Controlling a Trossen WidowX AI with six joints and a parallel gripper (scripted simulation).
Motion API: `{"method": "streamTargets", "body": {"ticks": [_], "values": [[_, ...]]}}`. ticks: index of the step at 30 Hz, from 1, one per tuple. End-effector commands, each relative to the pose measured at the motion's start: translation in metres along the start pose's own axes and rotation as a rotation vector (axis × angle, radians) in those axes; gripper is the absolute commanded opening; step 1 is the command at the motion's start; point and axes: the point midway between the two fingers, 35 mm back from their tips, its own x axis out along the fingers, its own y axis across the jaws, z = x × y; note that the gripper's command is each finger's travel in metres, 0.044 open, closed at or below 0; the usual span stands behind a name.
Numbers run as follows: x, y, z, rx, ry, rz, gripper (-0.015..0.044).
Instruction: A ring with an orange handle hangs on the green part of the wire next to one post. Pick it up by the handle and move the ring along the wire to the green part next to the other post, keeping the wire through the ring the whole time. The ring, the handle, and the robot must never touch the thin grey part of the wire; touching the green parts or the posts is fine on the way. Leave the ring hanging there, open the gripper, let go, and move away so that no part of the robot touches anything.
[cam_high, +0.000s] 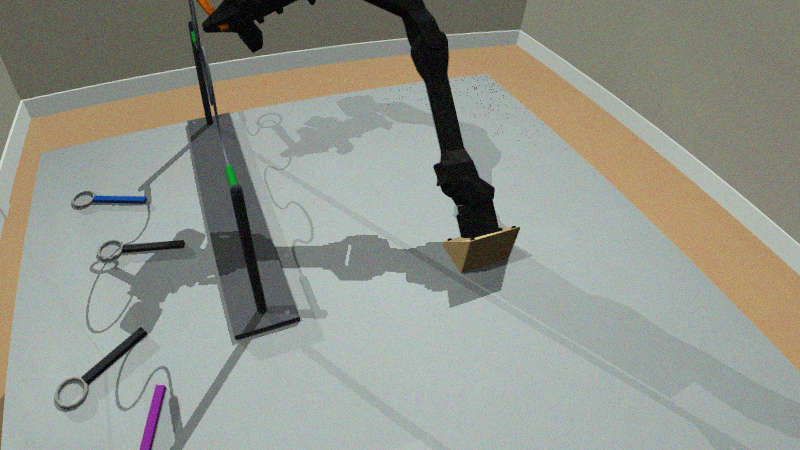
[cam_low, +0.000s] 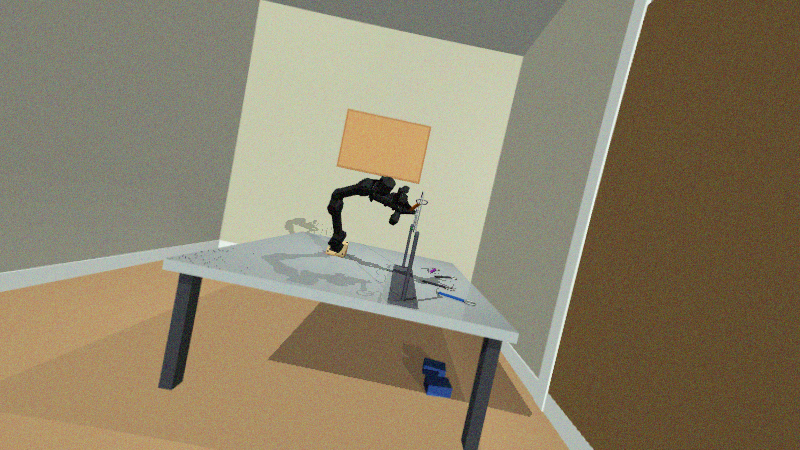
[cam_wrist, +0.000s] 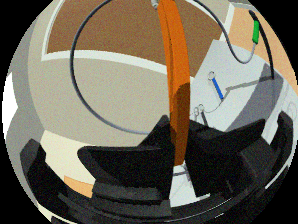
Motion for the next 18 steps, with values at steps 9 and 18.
{"method": "streamTargets", "body": {"ticks": [9,18], "values": [[0.0007,-0.0052,-0.0003,-0.151,-0.015,-0.063,-0.0150],[0.0010,-0.0088,0.0002,-0.256,-0.028,-0.104,-0.0150]]}}
